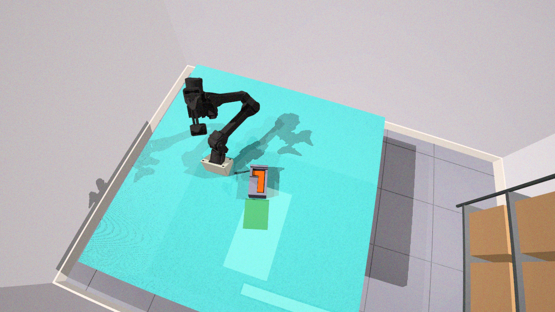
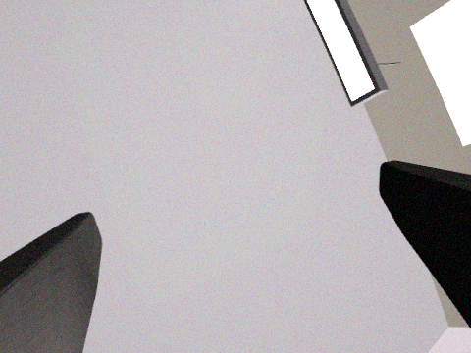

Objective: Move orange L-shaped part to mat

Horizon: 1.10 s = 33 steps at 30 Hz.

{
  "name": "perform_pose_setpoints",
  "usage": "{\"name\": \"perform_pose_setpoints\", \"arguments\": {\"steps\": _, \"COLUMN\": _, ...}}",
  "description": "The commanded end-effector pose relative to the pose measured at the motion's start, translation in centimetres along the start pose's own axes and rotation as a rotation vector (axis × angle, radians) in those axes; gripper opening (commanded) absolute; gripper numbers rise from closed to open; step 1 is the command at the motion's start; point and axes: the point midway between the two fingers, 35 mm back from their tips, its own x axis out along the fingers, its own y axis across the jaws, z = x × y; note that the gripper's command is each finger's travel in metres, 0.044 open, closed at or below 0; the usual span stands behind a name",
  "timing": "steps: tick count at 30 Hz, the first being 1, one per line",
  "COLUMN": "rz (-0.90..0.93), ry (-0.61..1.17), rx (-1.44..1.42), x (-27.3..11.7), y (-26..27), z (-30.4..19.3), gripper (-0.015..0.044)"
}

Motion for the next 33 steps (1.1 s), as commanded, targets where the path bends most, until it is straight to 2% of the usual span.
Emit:
{"name": "perform_pose_setpoints", "arguments": {"steps": 1, "rz": 0.002, "ry": 0.001, "rx": 0.005, "x": 0.1, "y": 0.0, "z": 0.0, "gripper": 0.0374}}
{"name": "perform_pose_setpoints", "arguments": {"steps": 7, "rz": 0.141, "ry": -0.094, "rx": 0.181, "x": 3.1, "y": 2.3, "z": 1.7, "gripper": 0.0216}}
{"name": "perform_pose_setpoints", "arguments": {"steps": 8, "rz": 0.158, "ry": -0.068, "rx": 0.190, "x": 3.3, "y": 2.6, "z": 1.5, "gripper": 0.0190}}
{"name": "perform_pose_setpoints", "arguments": {"steps": 9, "rz": 0.188, "ry": -0.084, "rx": 0.221, "x": 3.7, "y": 3.1, "z": 1.9, "gripper": 0.0180}}
{"name": "perform_pose_setpoints", "arguments": {"steps": 16, "rz": 0.573, "ry": -0.206, "rx": 0.489, "x": 7.2, "y": 9.2, "z": 7.3, "gripper": 0.0180}}
{"name": "perform_pose_setpoints", "arguments": {"steps": 21, "rz": 0.932, "ry": -0.238, "rx": 0.608, "x": 7.4, "y": 14.3, "z": 12.6, "gripper": 0.0180}}
{"name": "perform_pose_setpoints", "arguments": {"steps": 27, "rz": 1.393, "ry": -0.185, "rx": 0.632, "x": 4.6, "y": 19.9, "z": 18.7, "gripper": 0.0180}}
{"name": "perform_pose_setpoints", "arguments": {"steps": 33, "rz": 1.841, "ry": 0.006, "rx": 0.506, "x": -0.9, "y": 24.3, "z": 23.0, "gripper": 0.0180}}
